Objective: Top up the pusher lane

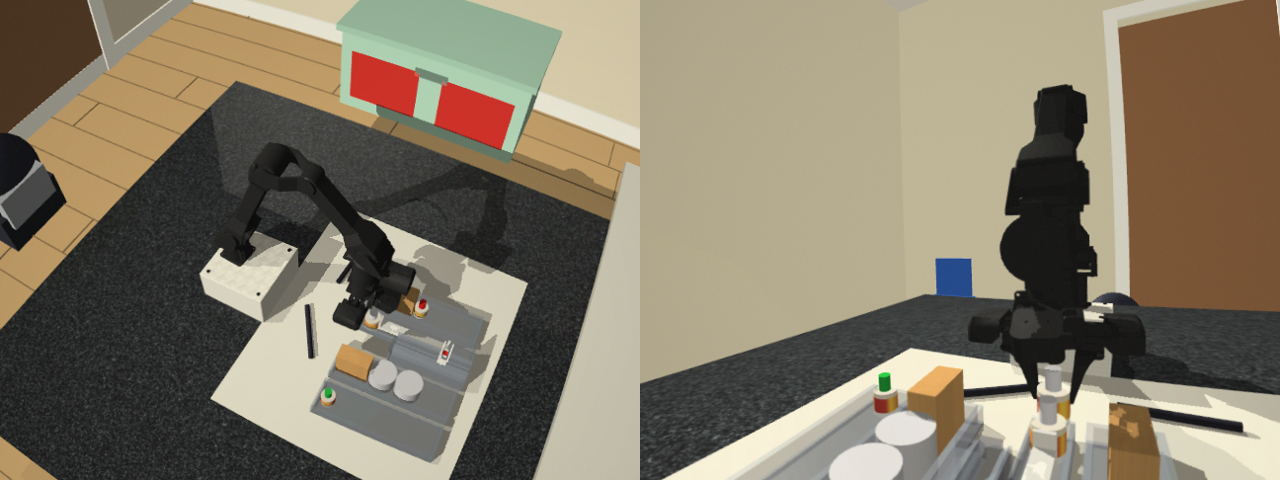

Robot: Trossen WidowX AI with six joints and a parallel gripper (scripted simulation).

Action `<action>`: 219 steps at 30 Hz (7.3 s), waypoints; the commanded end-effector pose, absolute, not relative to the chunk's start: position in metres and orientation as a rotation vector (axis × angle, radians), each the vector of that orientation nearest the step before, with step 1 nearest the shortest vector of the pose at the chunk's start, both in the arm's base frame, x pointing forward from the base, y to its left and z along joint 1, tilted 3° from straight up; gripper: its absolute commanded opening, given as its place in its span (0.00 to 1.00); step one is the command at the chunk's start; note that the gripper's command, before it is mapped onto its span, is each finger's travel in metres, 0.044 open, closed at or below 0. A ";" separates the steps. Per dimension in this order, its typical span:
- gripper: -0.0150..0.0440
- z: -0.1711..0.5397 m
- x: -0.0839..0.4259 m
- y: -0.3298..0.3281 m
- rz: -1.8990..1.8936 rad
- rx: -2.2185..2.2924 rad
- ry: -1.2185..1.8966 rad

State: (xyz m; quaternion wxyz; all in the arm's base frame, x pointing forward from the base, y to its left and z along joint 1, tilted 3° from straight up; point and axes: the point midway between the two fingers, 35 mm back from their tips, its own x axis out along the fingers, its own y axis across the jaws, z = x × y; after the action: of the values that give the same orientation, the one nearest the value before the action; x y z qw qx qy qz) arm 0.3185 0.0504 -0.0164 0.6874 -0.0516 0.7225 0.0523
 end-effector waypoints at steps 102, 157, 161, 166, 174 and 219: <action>0.25 -0.010 0.349 0.053 0.117 -0.120 1.588; 0.25 -0.015 0.354 0.054 0.117 -0.120 1.588; 0.25 -0.016 0.354 0.054 0.117 -0.120 1.588; 0.25 -0.018 0.354 0.054 0.117 -0.120 1.588; 0.25 -0.021 0.353 0.054 0.117 -0.120 1.588; 0.25 -0.035 0.350 0.054 0.117 -0.120 1.588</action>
State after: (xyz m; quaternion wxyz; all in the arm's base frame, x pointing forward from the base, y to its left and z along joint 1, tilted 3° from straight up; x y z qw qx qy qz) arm 0.3470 0.0540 -0.0344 0.6927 -0.0509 0.7175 0.0524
